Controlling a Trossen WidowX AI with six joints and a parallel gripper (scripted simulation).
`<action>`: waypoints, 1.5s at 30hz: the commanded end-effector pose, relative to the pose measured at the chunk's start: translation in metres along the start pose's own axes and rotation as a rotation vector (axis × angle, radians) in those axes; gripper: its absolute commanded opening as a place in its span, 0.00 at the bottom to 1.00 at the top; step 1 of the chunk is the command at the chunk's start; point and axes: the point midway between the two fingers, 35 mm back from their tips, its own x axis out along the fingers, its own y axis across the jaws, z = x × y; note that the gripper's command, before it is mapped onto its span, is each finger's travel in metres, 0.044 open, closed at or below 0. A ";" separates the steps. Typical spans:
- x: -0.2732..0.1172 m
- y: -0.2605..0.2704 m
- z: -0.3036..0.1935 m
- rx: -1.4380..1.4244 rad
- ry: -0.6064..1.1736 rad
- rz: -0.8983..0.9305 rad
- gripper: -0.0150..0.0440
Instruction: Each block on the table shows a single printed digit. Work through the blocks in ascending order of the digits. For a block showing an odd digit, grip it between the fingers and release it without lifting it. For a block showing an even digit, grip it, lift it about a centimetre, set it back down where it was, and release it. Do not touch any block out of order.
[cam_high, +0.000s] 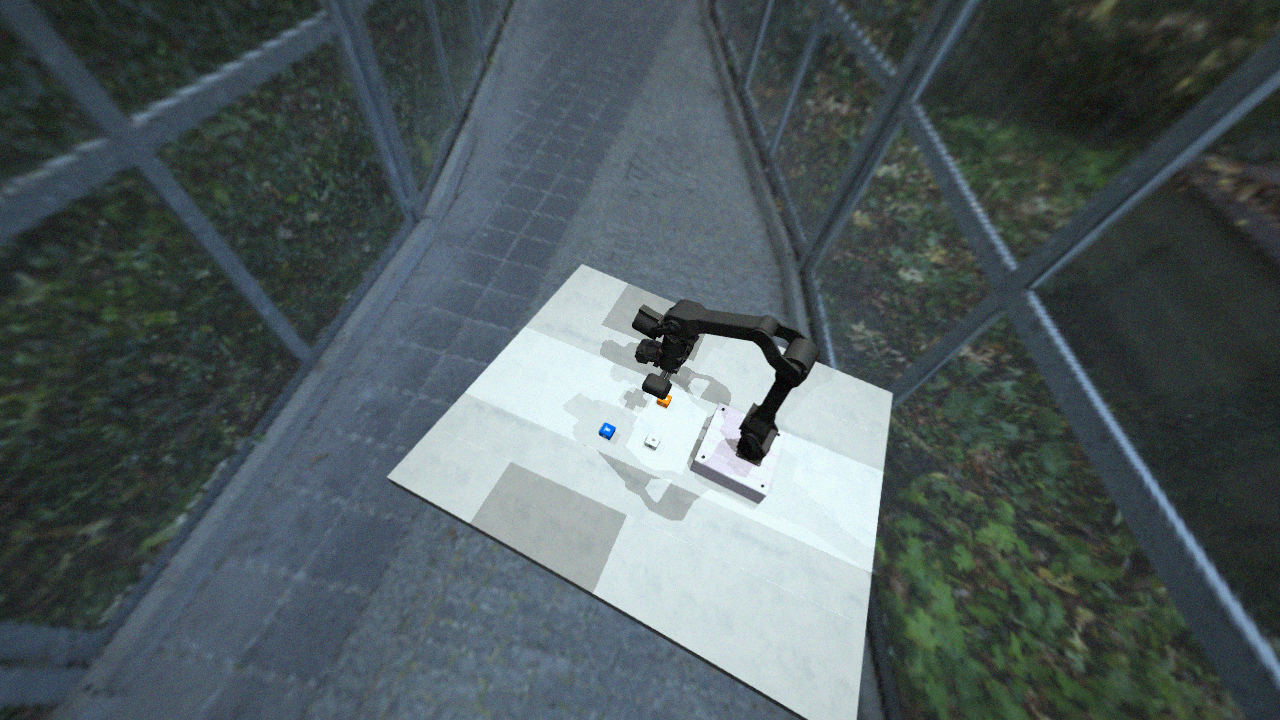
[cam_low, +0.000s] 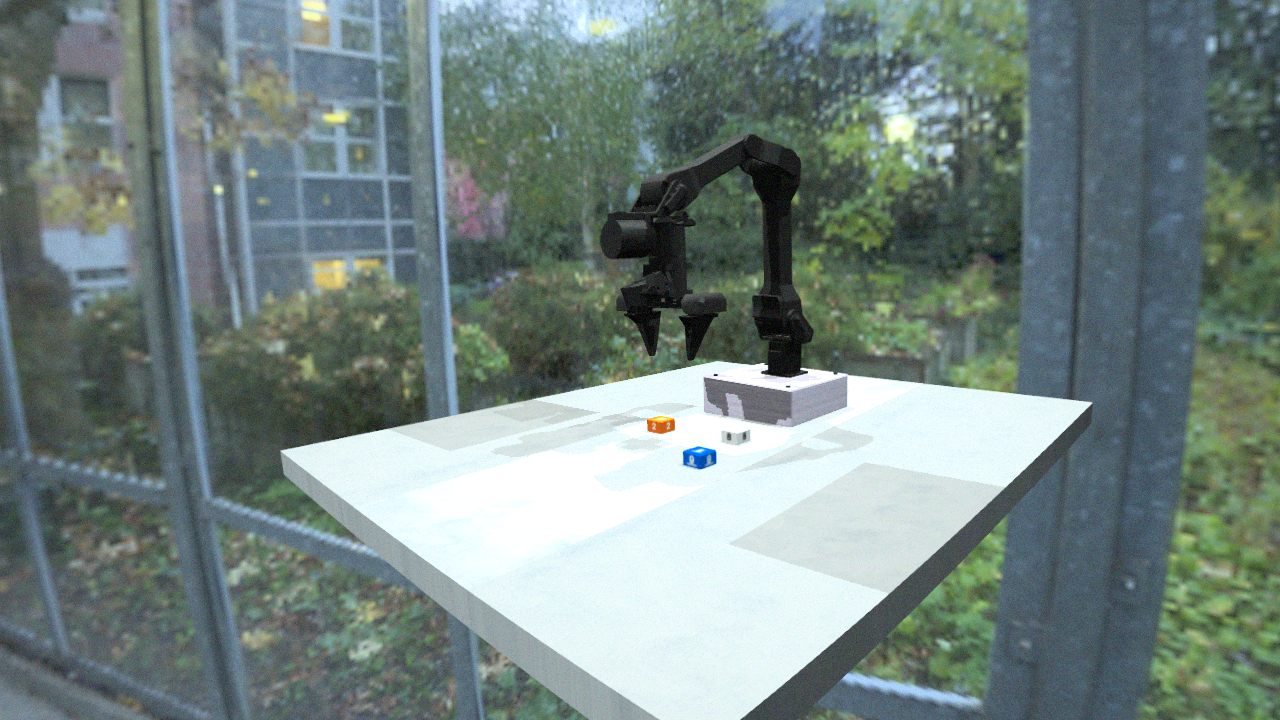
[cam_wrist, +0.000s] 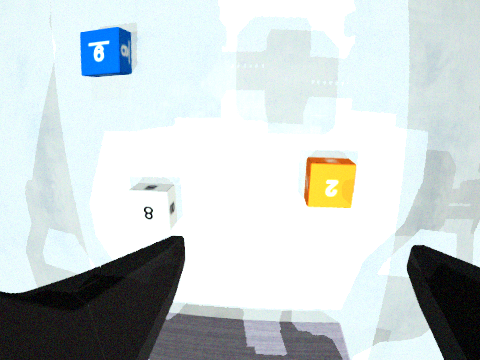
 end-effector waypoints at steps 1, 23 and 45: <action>-0.002 0.048 -0.016 -0.008 -0.005 0.005 0.93; -0.001 0.096 -0.043 -0.008 -0.002 0.011 0.93; -0.005 0.144 0.089 -0.008 -0.015 0.016 0.93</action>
